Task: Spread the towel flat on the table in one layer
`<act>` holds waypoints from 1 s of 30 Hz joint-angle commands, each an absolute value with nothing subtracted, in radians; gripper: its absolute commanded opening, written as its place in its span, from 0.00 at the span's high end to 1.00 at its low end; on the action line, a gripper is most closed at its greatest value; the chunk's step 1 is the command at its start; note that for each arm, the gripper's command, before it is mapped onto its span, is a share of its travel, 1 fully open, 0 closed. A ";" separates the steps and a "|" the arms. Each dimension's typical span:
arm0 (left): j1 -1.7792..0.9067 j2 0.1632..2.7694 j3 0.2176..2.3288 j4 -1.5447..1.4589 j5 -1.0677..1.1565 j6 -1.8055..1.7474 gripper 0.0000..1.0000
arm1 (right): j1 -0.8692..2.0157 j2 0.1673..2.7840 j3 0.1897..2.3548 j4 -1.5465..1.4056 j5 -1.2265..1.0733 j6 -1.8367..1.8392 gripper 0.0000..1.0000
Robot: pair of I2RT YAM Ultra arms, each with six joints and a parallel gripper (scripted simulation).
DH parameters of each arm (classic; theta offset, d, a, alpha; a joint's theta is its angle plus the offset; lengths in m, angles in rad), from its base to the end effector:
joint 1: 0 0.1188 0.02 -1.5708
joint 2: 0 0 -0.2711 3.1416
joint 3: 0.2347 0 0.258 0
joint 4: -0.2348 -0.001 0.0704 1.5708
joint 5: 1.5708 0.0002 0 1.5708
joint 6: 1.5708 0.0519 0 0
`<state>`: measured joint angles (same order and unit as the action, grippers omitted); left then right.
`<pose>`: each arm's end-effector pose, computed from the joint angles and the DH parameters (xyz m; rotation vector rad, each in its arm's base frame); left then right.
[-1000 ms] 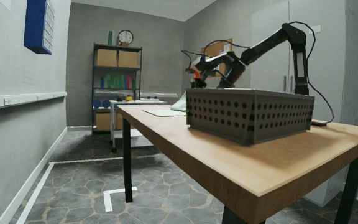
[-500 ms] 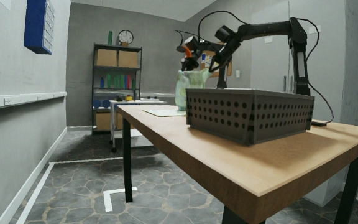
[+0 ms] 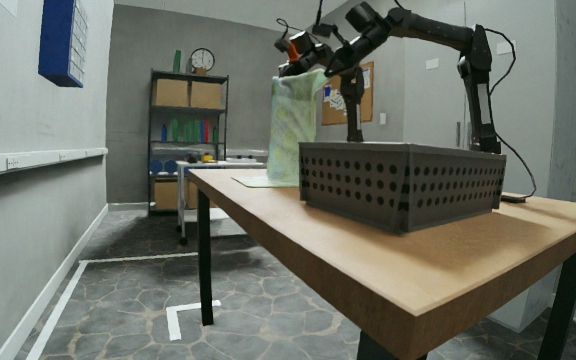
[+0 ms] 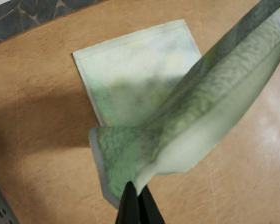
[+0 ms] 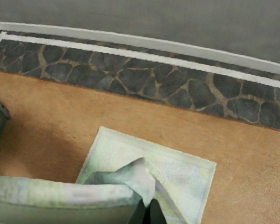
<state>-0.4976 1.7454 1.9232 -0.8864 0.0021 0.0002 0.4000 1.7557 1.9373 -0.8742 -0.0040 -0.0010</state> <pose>0.3486 -0.1883 0.4095 0.5660 2.2224 -0.2619 0.3678 0.1568 0.4114 -0.4547 2.2267 0.2160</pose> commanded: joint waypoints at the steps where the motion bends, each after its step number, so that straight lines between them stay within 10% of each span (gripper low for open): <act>1: -0.480 1.700 1.905 -0.803 -0.012 -0.006 1.00 | 0.408 1.718 1.906 -0.760 0.000 -0.002 1.00; 30: -0.307 1.860 2.178 -0.450 -0.011 -0.002 1.00 | 0.432 1.968 1.942 0.237 0.005 0.004 1.00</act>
<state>-0.3233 1.8412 2.1143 -0.4469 0.0036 0.0002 0.4259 1.9354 1.9553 0.0719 -0.0086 -0.0006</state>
